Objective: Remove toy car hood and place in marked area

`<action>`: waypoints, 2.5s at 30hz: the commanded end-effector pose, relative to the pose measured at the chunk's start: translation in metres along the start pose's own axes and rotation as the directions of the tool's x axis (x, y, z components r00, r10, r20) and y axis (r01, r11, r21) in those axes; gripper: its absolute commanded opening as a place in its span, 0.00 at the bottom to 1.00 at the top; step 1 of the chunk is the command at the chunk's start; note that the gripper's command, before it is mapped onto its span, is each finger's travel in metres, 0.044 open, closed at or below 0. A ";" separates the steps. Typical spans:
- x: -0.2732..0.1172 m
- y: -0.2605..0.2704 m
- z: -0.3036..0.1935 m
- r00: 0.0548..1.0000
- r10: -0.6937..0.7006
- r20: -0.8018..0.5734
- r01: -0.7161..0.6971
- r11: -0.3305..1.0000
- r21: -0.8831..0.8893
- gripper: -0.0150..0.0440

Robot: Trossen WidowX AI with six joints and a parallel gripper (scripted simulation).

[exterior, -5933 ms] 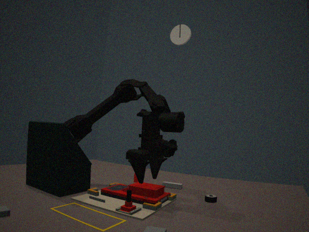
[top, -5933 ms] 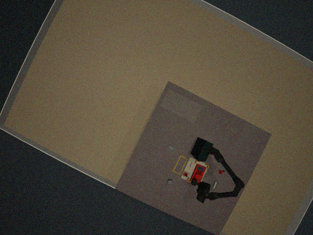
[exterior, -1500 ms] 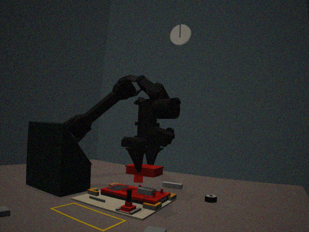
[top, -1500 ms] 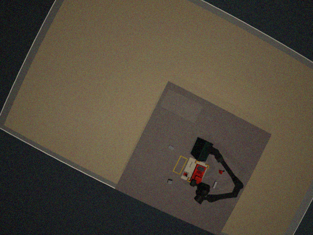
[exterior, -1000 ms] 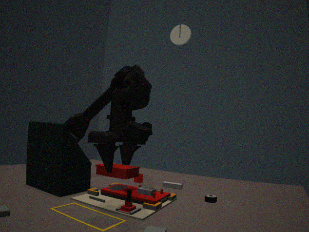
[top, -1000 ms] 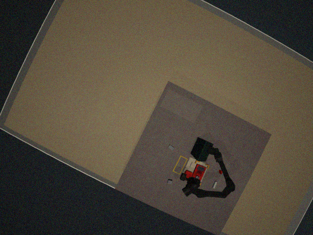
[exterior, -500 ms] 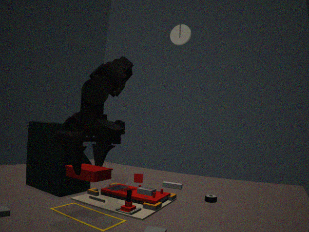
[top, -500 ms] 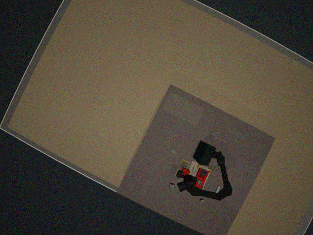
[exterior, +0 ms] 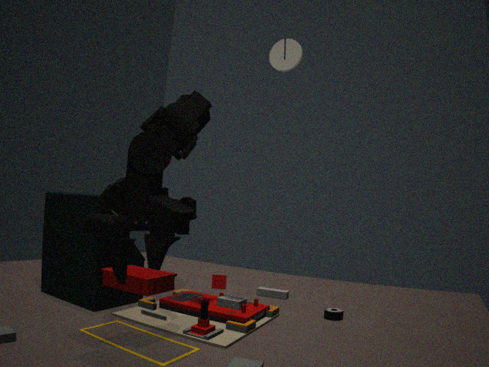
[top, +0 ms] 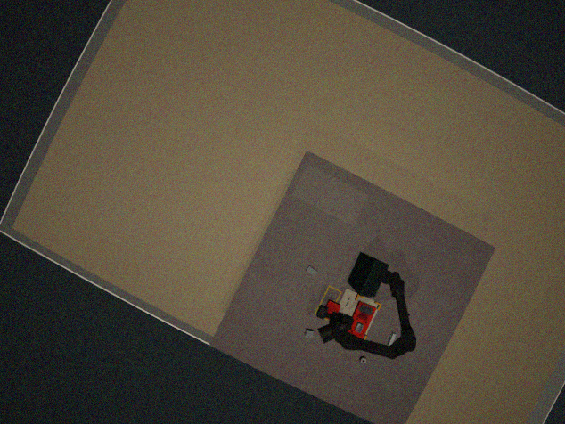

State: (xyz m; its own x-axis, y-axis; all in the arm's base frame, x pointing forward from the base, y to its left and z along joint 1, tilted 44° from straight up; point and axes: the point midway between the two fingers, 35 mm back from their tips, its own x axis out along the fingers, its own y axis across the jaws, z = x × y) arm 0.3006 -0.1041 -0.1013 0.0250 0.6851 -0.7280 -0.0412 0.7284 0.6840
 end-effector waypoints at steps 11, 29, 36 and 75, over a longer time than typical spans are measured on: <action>0.016 0.001 0.000 1.000 0.005 -0.003 -0.005 1.000 0.004 0.25; 0.034 0.001 0.000 1.000 0.005 -0.002 -0.005 1.000 0.004 0.25; 0.040 0.001 0.000 1.000 0.006 -0.002 -0.006 1.000 0.004 0.25; 0.070 0.003 -0.002 1.000 0.009 -0.002 -0.009 1.000 0.003 0.25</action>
State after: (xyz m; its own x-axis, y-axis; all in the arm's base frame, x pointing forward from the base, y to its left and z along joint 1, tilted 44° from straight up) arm 0.2999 -0.0560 -0.1494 0.0214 0.6888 -0.7246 -0.0409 0.7248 0.6878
